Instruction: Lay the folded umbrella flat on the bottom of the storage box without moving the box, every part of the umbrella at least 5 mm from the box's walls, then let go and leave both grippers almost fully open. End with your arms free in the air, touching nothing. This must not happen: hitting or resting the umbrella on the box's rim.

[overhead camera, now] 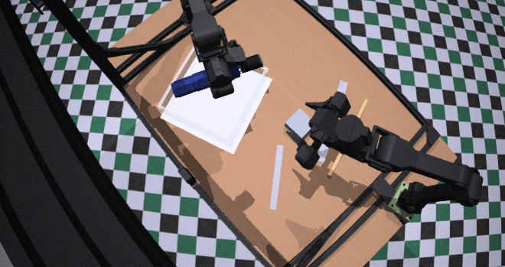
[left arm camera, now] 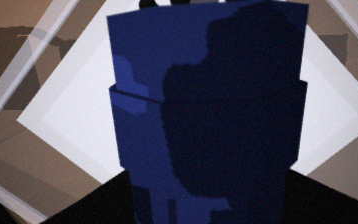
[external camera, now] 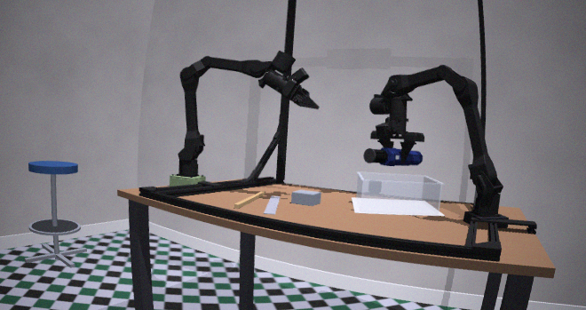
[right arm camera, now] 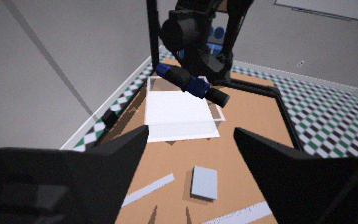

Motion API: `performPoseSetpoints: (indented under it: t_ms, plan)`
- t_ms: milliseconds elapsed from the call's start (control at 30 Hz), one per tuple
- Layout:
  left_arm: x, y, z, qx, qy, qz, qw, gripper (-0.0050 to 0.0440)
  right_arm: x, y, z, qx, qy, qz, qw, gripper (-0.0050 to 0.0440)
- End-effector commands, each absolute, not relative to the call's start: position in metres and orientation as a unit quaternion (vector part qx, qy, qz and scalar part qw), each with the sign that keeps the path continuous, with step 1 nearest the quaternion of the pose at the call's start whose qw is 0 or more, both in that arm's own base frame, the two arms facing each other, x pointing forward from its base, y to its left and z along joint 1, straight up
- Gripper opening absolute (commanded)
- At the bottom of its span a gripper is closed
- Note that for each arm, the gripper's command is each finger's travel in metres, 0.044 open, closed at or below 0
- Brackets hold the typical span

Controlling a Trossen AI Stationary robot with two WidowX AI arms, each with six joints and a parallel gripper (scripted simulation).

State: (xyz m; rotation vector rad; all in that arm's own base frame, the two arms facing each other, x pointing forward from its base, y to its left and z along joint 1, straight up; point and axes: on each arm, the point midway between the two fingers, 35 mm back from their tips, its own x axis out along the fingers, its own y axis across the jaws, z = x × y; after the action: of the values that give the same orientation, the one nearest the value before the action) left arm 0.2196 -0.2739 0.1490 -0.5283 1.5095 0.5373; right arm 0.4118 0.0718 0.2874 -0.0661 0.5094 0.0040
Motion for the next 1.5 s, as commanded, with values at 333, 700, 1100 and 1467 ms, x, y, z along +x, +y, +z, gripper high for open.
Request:
performPoseSetpoints:
  t_ms: [333,700,1100,1467]
  plan:
    - [0.206,-0.293,0.128,-0.240,0.665,0.240,0.665,0.0000,0.412,0.072,0.287,-0.032,0.252,0.003,0.967,0.0400]
    - [0.207,-0.294,0.080,-0.240,0.665,0.240,0.665,0.0000,0.412,0.072,0.287,-0.032,0.252,0.003,0.967,0.0400]
    - [0.203,-0.290,0.041,-0.240,0.665,0.240,0.665,0.0000,0.412,0.072,0.287,-0.032,0.252,0.003,0.967,0.0400]
    - [0.203,-0.289,0.026,-0.240,0.665,0.240,0.665,0.0000,0.412,0.072,0.287,-0.032,0.252,0.003,0.967,0.0400]
